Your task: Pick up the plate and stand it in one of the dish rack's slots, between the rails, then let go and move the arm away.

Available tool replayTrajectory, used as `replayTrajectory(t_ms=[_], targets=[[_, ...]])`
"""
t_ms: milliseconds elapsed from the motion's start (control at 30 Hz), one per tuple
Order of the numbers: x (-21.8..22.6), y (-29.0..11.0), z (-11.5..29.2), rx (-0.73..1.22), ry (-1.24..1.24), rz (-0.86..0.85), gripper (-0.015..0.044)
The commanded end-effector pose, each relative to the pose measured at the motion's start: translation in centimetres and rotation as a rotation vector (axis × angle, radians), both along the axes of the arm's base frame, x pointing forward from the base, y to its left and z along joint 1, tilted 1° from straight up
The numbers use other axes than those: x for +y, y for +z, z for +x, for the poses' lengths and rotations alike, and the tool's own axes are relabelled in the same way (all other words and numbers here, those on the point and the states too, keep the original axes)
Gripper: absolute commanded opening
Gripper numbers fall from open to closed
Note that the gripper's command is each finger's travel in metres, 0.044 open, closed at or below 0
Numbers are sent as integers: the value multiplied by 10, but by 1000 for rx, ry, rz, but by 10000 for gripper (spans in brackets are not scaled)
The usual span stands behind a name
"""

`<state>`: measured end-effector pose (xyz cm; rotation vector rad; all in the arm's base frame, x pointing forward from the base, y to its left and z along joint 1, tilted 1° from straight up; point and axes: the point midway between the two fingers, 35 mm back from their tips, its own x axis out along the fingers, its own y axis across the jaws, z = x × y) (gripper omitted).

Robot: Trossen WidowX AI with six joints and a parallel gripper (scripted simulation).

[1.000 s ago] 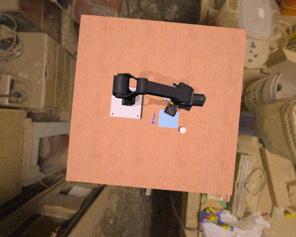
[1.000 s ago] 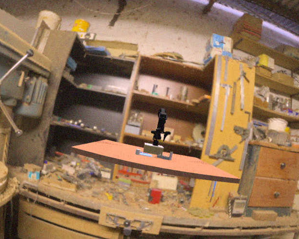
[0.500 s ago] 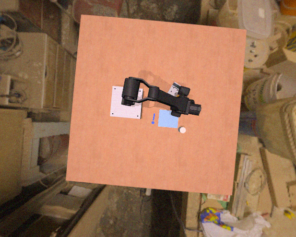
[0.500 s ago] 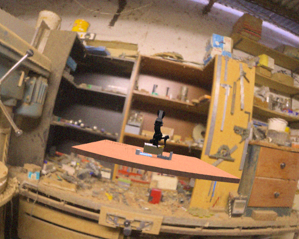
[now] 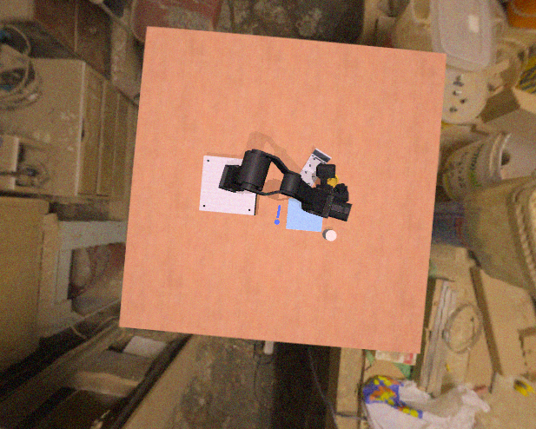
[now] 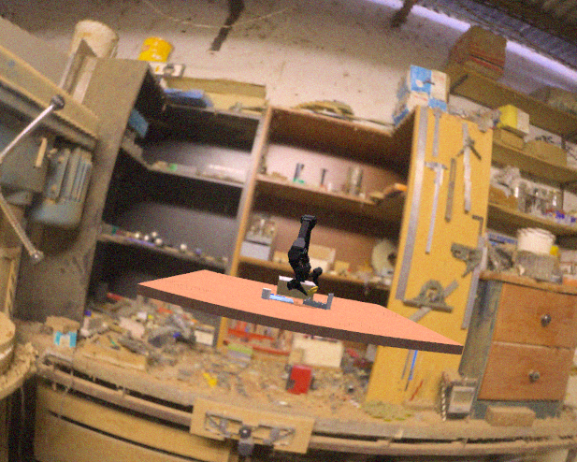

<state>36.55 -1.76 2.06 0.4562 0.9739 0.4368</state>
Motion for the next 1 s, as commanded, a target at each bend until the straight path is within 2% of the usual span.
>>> replayTrajectory(t_ms=[0, 467, 967], targets=[[0, -10, -2, -104, 62, 31, 0], [1, -20, -19, -502, 244, 70, 0], [5, -13, -61, -926, 400, 55, 0]])
